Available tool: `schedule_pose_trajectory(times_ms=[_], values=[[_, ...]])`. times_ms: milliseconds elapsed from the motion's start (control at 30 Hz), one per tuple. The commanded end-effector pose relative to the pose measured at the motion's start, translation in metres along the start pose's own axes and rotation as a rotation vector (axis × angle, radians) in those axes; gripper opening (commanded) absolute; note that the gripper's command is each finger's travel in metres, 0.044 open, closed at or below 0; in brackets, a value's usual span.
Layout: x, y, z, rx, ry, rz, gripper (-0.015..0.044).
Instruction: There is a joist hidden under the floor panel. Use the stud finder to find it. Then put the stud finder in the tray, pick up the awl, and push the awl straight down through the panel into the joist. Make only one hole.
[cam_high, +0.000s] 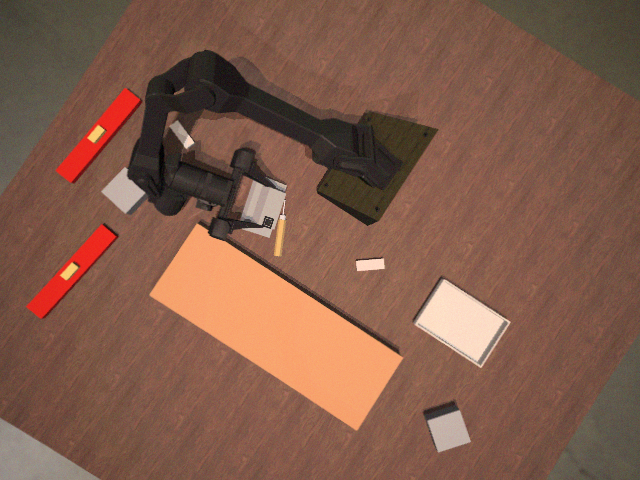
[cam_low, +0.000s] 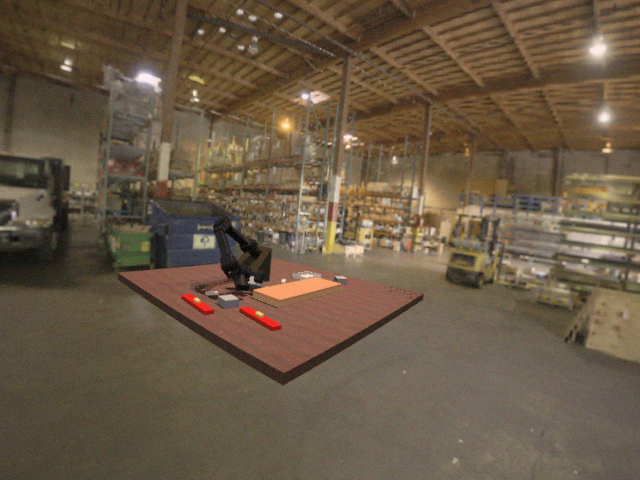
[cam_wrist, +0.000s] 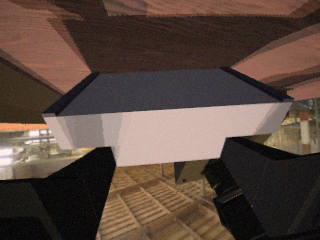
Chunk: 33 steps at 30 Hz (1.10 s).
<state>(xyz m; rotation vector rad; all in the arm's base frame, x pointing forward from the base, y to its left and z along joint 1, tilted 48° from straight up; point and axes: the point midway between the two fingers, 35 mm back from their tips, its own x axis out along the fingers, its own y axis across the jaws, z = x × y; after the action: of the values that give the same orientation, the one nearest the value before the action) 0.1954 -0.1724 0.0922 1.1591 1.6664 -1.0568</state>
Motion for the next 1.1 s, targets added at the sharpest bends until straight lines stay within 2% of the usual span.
schedule_pose_trajectory(times_ms=[0, 533, 633, 1067], values=[[-0.0006, -0.0004, 0.0037, 0.005, -0.016, -0.002, 0.0378], [-0.0001, 0.0, 0.0, 0.0, 0.0, 0.0, 0.0378], [0.0, -0.0001, -0.0001, 0.0, 0.001, 0.0, 0.044], [-0.0006, -0.0001, -0.0001, 0.0, 0.001, 0.0, 0.044]])
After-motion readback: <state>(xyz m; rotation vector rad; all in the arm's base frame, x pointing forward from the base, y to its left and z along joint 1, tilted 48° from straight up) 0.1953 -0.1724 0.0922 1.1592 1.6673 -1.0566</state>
